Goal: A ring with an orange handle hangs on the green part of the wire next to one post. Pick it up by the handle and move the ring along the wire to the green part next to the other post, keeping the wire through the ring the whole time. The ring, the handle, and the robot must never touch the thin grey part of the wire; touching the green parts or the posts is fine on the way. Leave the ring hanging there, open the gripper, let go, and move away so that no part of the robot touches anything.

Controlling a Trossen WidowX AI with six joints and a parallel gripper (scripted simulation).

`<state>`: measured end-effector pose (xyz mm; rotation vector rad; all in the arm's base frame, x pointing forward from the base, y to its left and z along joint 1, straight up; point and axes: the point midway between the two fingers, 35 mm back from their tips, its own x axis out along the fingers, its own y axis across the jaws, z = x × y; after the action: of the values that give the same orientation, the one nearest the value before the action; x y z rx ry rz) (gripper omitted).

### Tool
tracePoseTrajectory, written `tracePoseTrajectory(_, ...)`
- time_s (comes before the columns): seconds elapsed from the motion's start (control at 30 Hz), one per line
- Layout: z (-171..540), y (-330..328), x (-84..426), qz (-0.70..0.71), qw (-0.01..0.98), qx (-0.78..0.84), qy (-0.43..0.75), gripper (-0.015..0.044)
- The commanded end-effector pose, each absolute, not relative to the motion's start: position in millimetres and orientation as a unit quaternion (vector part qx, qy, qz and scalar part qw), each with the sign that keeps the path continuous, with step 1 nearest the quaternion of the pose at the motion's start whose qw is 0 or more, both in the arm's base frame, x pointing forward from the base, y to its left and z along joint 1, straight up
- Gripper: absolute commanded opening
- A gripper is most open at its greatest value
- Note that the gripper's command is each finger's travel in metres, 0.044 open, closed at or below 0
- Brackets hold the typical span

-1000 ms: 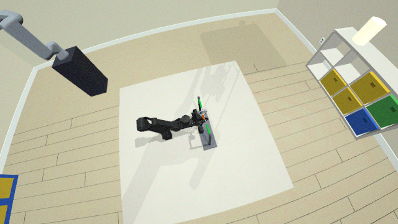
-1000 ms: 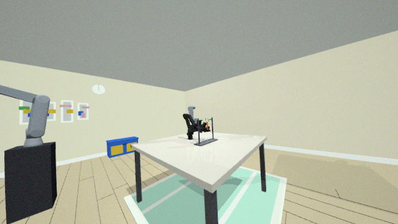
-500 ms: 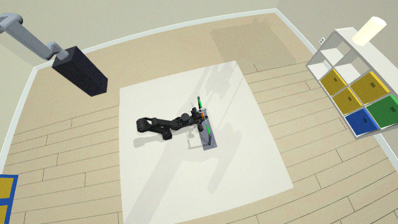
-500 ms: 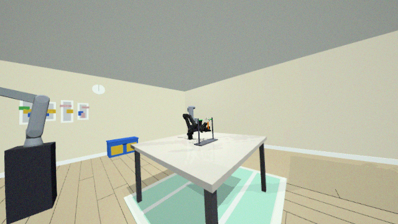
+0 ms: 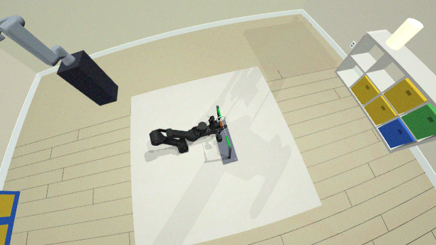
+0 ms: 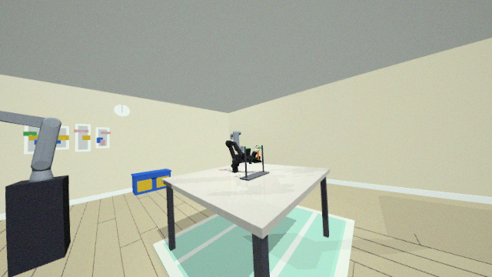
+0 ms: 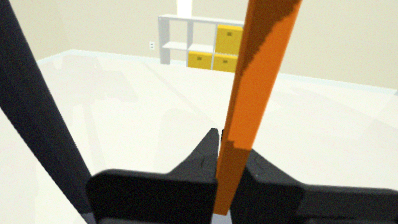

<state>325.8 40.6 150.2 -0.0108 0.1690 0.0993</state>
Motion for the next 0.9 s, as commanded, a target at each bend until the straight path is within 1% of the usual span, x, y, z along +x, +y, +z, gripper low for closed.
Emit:
tracePoseTrajectory(0.0,150.9,44.2,326.3,0.050,0.995,-0.003,0.084,-0.0150)
tracePoseTrajectory(0.57,150.9,61.4,326.1,0.058,0.995,-0.003,0.085,-0.0150)
tracePoseTrajectory(0.87,150.2,65.7,318.8,0.060,0.992,-0.001,0.113,-0.0150)
